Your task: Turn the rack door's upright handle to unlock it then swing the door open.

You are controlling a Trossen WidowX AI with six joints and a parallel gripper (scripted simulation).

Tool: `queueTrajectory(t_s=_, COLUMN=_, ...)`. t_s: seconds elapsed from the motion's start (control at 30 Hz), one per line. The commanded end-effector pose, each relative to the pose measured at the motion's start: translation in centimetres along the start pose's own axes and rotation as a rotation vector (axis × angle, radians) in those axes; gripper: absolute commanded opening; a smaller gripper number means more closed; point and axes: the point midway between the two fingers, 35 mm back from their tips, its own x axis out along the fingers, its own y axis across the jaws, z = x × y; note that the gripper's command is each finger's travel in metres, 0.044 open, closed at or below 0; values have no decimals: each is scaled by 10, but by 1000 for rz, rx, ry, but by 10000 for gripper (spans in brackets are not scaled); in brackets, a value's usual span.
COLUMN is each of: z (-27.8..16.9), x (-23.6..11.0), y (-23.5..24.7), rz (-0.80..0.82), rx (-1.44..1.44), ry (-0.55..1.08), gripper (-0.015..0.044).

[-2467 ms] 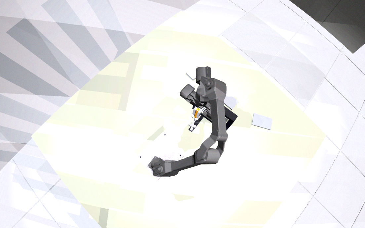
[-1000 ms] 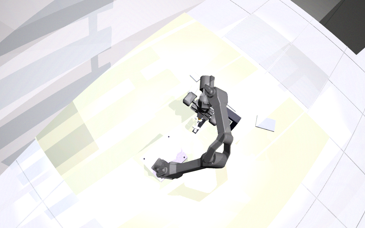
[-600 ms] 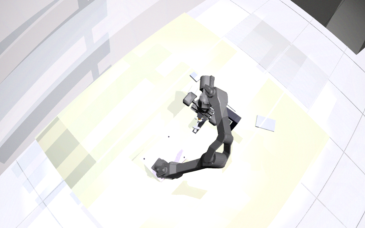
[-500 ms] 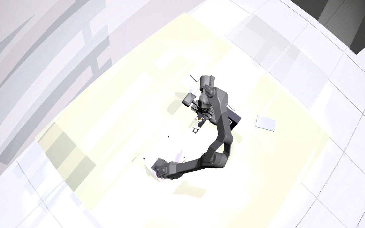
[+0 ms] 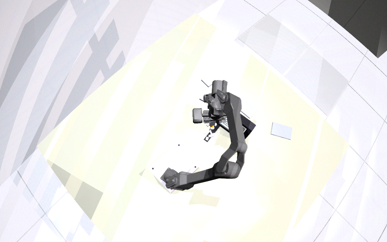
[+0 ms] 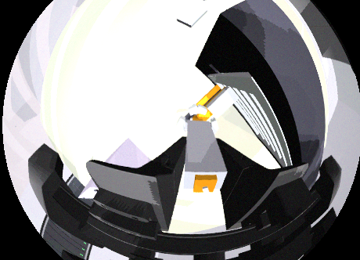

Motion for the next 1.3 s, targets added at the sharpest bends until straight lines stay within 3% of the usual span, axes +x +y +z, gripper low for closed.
queueTrajectory(t_s=0.0, z=-1, x=2, y=0, rz=-3, rx=-250, ry=4, gripper=17)
queueTrajectory(t_s=0.63, z=-1, x=2, y=0, rz=0, rx=-1177, ry=5, gripper=17)
queueTrajectory(t_s=1.2, z=-1, x=2, y=0, rz=0, rx=-1210, ry=5, gripper=17)
queueTrajectory(t_s=1.27, z=-1, x=2, y=0, rz=0, rx=-1210, ry=5, gripper=70)
